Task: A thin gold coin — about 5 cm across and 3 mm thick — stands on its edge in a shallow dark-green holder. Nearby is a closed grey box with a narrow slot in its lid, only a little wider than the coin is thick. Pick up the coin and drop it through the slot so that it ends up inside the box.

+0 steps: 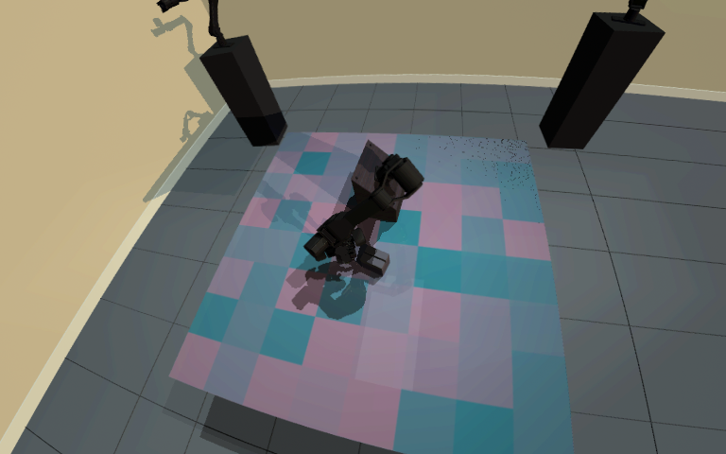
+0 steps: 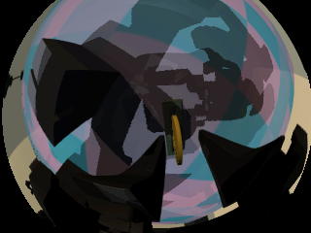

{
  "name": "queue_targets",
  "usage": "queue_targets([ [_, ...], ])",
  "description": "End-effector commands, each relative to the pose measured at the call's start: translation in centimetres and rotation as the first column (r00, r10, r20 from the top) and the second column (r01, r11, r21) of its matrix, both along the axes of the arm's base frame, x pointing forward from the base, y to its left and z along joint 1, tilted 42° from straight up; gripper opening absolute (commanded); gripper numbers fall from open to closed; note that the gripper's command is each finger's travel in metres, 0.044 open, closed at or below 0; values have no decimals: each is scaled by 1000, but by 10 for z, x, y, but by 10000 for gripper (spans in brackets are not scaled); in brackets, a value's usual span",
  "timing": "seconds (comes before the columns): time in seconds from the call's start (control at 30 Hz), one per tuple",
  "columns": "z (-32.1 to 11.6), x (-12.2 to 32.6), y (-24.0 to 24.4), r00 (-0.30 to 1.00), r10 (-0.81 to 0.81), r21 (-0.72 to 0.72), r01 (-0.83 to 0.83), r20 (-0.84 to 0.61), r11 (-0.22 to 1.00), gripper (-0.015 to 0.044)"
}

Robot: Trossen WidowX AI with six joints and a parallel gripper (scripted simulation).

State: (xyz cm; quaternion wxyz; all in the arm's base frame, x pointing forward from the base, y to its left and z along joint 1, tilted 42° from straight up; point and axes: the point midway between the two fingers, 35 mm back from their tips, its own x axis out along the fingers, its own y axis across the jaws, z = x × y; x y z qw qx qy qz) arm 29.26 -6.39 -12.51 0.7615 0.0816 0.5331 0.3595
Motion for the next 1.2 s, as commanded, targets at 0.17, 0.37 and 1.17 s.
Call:
queue_targets([
  [0.17, -10, -3, 12, 1000, 2, 13, -2, -14, 1000, 161],
  [0.37, -10, -3, 12, 1000, 2, 13, -2, -14, 1000, 108],
  [1.17, 6, -4, -4, 1000, 1, 9, -1, -15, 1000, 0],
])
